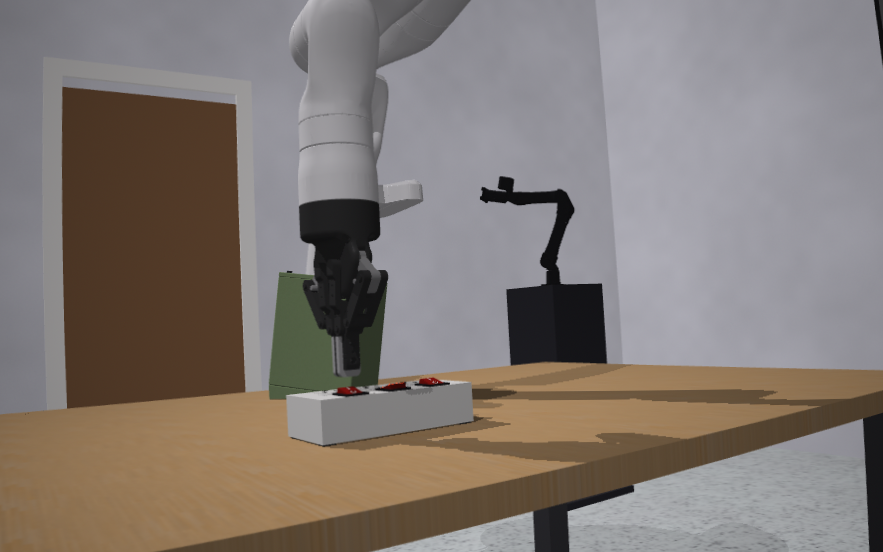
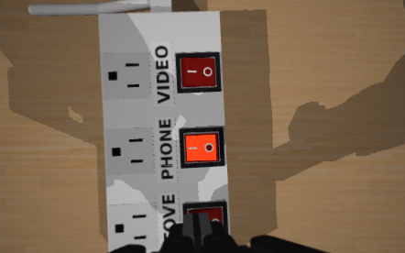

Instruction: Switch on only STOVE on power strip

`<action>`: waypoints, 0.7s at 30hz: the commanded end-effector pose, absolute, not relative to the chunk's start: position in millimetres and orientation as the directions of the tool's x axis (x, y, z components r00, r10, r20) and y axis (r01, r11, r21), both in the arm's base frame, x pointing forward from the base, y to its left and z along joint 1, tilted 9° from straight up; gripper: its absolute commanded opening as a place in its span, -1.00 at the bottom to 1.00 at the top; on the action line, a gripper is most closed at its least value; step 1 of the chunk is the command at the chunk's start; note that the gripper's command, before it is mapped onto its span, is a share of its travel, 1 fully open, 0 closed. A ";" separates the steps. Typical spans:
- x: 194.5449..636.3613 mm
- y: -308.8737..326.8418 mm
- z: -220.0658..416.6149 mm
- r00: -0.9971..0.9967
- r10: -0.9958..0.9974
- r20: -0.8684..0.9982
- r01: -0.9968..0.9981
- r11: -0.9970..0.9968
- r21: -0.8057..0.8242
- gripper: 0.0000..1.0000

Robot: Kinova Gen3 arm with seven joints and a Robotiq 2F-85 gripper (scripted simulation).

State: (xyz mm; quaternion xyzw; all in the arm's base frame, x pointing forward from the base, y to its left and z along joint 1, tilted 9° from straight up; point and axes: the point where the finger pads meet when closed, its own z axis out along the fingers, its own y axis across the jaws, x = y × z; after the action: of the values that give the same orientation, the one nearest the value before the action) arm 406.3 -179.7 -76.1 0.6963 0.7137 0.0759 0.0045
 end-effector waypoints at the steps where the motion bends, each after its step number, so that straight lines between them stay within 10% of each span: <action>1: 406.0 -180.3 -77.7 -0.029 0.995 0.099 0.993 0.018 0.114 -1.00; 21: 406.5 -180.0 -80.8 -0.029 0.995 0.099 0.993 0.018 0.114 -1.00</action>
State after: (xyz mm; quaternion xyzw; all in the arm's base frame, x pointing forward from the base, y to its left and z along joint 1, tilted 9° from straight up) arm 406.1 -179.7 -81.5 0.6966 0.7135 0.0750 0.0037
